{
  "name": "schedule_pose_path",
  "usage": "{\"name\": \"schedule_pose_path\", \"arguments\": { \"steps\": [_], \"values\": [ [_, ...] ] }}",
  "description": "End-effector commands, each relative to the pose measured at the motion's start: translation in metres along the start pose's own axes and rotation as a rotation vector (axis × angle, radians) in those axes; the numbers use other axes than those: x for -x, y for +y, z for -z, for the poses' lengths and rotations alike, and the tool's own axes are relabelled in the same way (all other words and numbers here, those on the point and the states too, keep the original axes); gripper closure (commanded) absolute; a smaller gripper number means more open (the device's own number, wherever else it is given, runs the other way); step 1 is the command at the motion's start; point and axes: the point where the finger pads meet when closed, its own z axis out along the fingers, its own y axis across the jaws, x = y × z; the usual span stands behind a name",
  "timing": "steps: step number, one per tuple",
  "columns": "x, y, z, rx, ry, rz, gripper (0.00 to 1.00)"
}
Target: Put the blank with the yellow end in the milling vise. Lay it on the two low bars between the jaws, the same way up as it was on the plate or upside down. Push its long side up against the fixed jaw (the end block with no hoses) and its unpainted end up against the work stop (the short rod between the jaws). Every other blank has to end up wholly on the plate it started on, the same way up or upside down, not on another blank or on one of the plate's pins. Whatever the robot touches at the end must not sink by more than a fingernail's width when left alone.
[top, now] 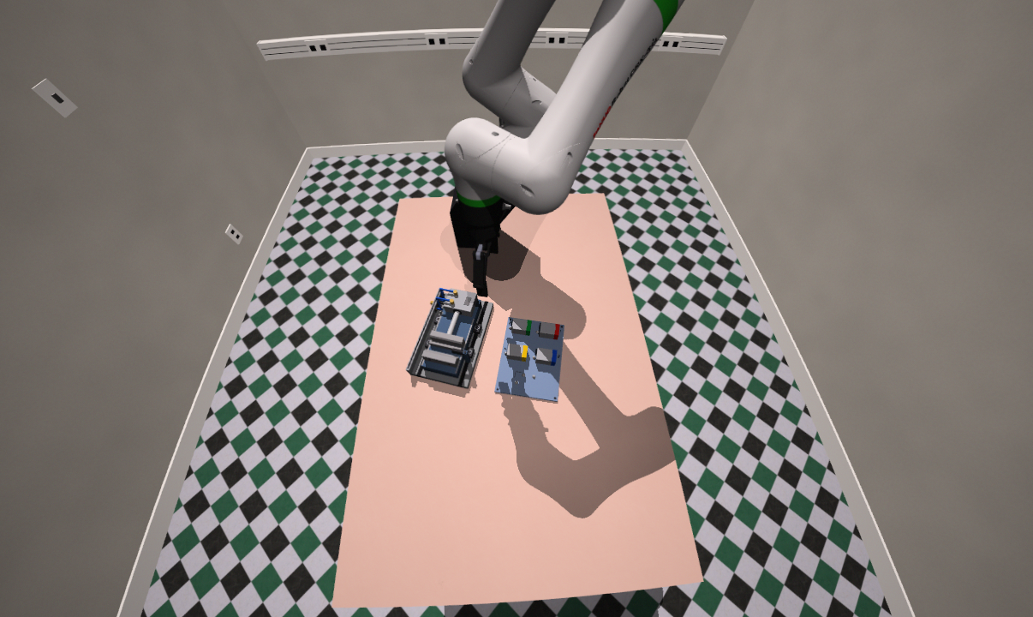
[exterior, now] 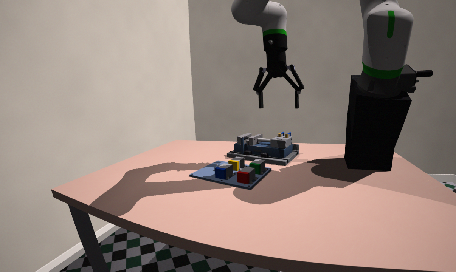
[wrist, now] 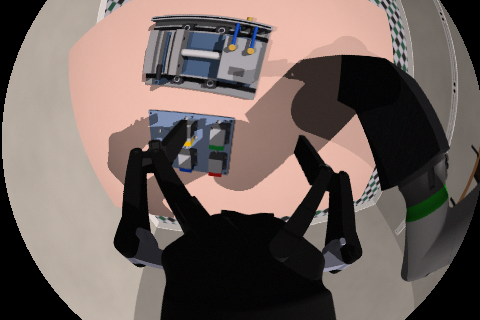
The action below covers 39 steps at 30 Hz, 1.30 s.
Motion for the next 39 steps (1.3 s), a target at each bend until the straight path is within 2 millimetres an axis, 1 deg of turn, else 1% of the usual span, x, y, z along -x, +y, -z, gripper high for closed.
{"name": "schedule_pose_path", "arguments": {
  "steps": [1,5,8,22,25,39],
  "values": [
    [0.008,-0.006,0.005,-0.002,-0.001,0.001,0.00],
    [0.018,-0.012,0.010,-0.003,-0.003,0.002,0.00],
    [0.020,-0.013,0.011,-0.003,-0.003,0.003,0.00],
    [0.056,-0.036,0.029,-0.003,-0.003,0.002,0.00],
    [0.057,-0.037,0.030,-0.004,-0.003,0.003,0.00],
    [0.094,-0.060,0.048,-0.003,-0.003,0.002,0.00]
  ]
}}
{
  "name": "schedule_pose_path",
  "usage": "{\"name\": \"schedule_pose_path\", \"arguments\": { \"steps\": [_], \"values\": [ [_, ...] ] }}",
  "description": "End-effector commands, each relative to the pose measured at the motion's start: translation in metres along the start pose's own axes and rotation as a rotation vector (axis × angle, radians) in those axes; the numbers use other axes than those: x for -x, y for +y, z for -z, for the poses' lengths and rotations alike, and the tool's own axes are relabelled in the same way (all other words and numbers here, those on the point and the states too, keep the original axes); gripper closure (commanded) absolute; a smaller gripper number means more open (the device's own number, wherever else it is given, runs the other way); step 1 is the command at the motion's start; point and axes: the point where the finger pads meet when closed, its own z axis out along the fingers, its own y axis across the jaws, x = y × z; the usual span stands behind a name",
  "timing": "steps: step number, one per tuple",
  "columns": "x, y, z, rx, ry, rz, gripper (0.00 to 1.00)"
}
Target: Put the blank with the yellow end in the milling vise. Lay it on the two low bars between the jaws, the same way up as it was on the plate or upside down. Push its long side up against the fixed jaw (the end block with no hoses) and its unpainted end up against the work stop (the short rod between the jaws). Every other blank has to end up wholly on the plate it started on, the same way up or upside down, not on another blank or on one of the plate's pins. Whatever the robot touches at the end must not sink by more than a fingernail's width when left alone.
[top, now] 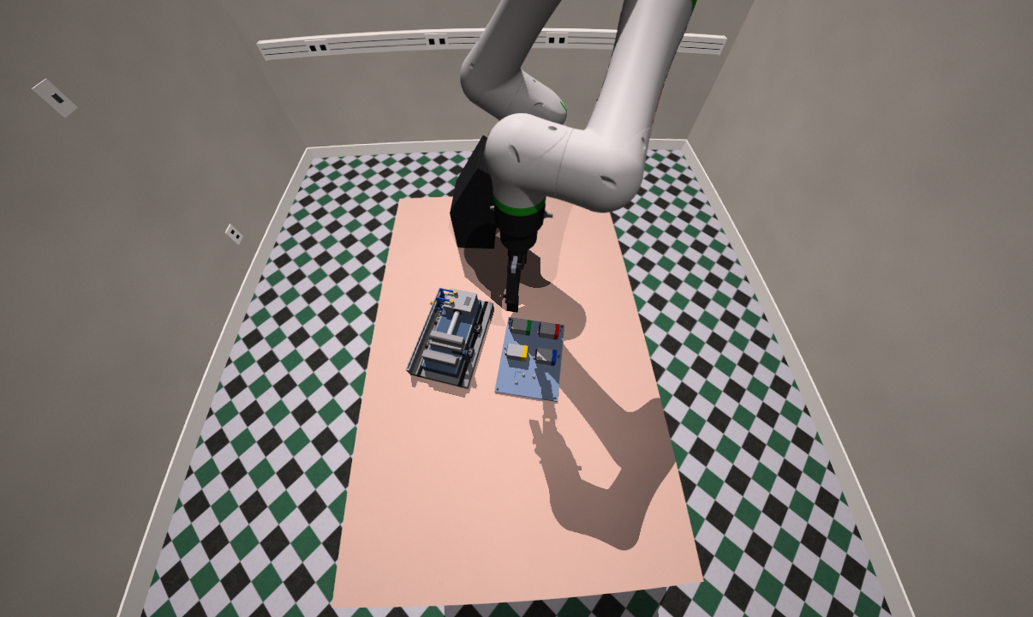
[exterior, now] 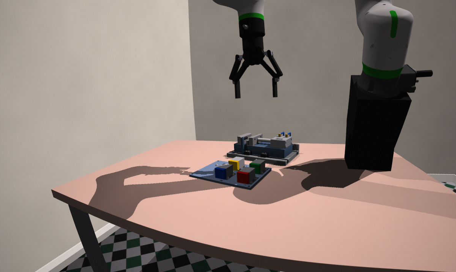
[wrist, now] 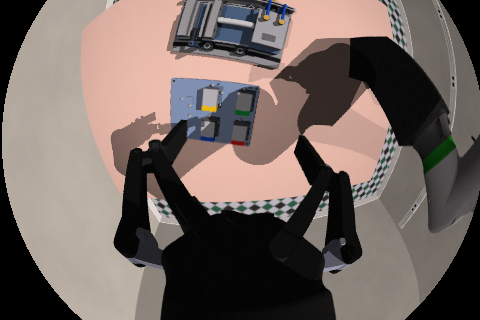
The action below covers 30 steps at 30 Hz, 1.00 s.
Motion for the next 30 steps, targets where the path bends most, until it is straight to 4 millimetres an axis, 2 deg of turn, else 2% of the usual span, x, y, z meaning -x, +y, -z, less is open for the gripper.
{"name": "schedule_pose_path", "arguments": {
  "steps": [1,17,20,30],
  "values": [
    [0.005,-0.004,0.003,-0.001,0.001,0.000,0.00],
    [0.051,-0.033,0.026,-0.001,0.001,0.000,0.00],
    [0.051,-0.033,0.027,-0.002,0.000,0.001,0.00],
    [0.071,-0.046,0.036,-0.002,0.001,0.000,0.00]
  ]
}}
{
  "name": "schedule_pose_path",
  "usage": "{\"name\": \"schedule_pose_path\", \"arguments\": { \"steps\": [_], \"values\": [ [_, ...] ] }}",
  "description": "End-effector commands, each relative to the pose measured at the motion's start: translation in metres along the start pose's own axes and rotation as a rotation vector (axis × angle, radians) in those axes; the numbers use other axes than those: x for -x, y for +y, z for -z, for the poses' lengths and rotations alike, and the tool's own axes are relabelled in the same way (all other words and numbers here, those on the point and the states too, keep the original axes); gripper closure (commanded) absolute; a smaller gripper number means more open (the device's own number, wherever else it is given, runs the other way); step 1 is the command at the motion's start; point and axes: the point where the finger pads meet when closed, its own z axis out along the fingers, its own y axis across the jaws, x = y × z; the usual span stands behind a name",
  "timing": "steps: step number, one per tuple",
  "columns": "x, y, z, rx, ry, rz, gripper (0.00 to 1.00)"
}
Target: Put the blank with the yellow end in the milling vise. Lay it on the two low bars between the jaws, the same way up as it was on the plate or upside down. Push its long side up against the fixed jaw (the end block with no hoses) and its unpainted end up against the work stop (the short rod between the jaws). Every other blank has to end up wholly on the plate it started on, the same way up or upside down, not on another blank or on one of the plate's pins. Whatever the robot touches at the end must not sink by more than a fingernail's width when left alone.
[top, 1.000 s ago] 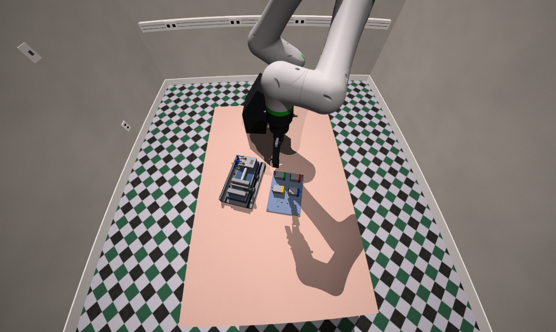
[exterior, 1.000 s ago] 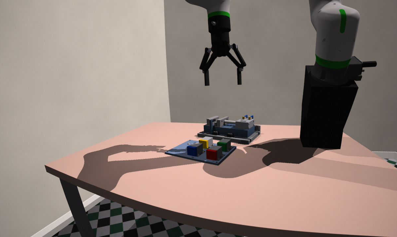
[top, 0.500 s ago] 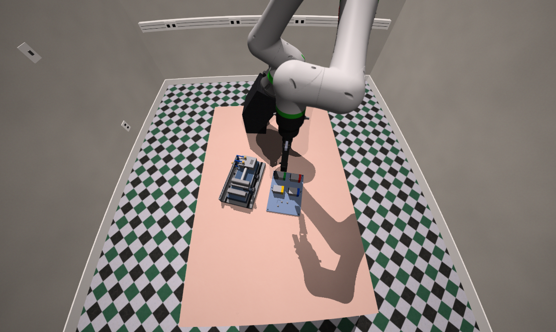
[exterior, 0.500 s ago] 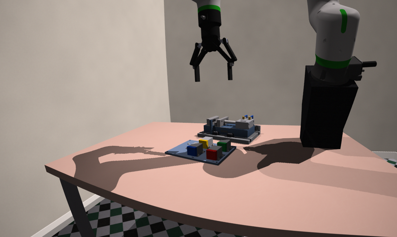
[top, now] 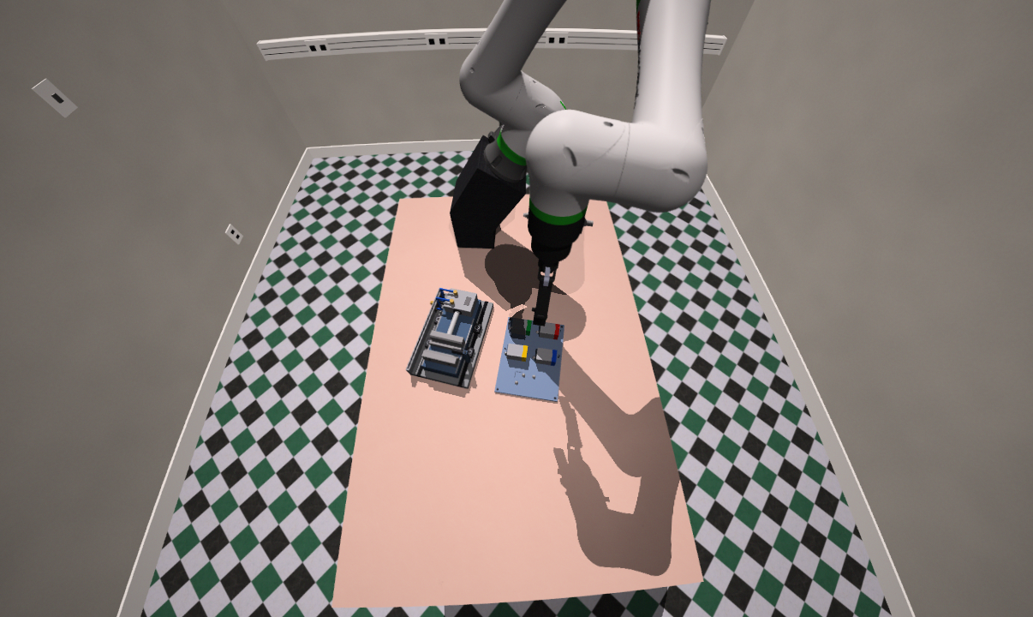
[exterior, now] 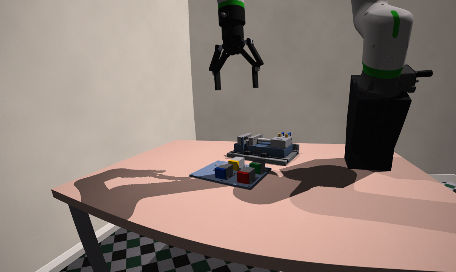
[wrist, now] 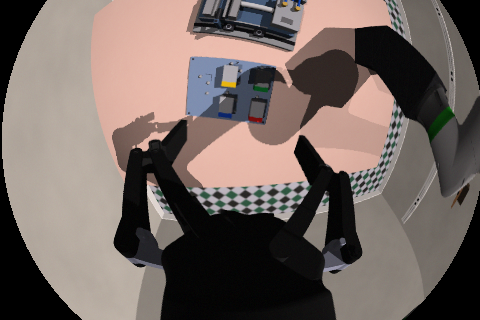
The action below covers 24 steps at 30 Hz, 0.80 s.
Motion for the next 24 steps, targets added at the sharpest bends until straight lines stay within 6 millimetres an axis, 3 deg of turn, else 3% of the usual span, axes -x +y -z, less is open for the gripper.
{"name": "schedule_pose_path", "arguments": {
  "steps": [1,6,24],
  "values": [
    [0.0058,-0.0044,0.0037,-0.001,0.001,0.000,0.00],
    [0.0116,-0.0081,0.0066,-0.001,0.001,0.000,0.00],
    [0.0042,-0.0034,0.0029,-0.001,0.001,0.000,0.00]
  ]
}}
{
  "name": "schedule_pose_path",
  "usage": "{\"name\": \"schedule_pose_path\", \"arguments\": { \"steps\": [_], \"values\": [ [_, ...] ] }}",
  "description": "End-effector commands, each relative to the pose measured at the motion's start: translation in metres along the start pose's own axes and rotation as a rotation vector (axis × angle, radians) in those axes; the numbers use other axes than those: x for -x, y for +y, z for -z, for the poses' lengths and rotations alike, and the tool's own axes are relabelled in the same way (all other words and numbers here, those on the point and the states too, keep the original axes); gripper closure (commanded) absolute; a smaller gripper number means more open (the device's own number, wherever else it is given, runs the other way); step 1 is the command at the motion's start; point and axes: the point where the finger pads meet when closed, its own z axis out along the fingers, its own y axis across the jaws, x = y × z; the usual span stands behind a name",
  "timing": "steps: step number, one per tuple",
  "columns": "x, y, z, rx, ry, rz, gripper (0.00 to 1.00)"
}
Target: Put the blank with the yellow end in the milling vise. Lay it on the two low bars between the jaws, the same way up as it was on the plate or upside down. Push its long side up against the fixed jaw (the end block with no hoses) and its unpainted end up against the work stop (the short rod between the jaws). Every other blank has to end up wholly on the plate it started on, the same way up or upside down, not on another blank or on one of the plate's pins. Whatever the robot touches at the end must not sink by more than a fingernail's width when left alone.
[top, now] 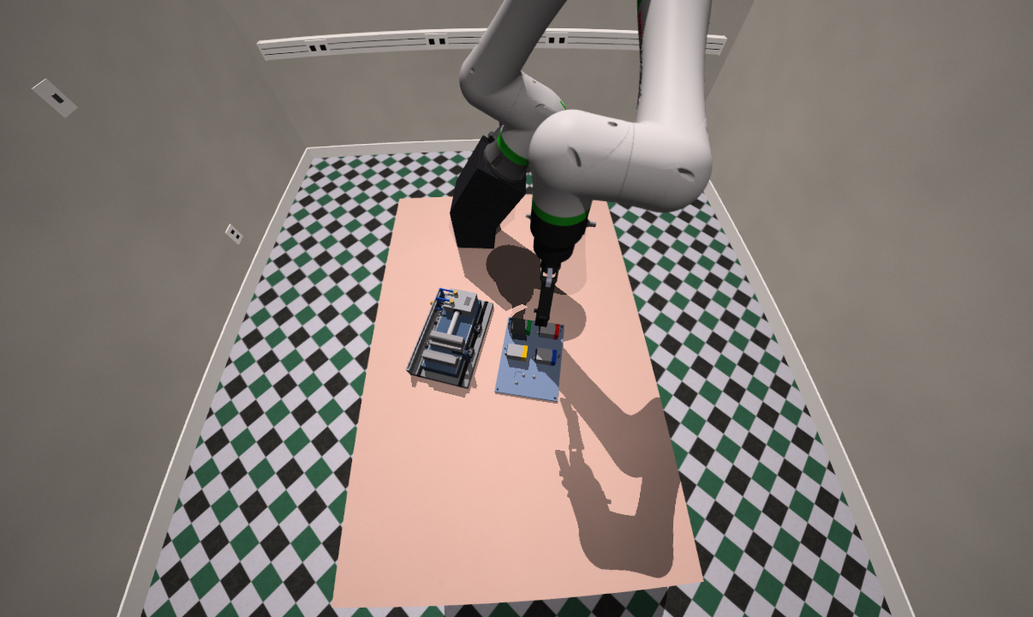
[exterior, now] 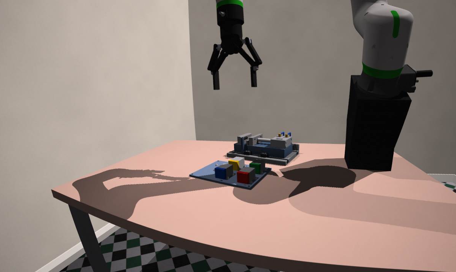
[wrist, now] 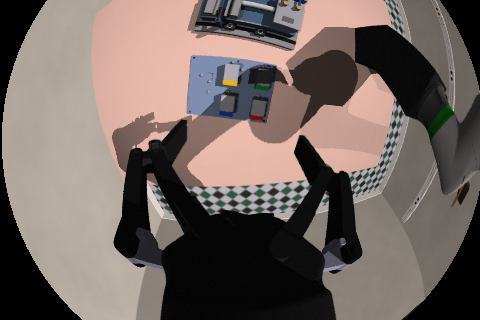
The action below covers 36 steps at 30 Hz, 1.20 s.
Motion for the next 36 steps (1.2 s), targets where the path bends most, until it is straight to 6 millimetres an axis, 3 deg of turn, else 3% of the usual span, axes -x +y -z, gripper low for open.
{"name": "schedule_pose_path", "arguments": {
  "steps": [1,36],
  "values": [
    [-0.0006,-0.0002,0.0006,-0.002,0.000,0.000,0.00],
    [-0.0064,0.0035,-0.0024,-0.002,0.000,0.000,0.00]
  ]
}}
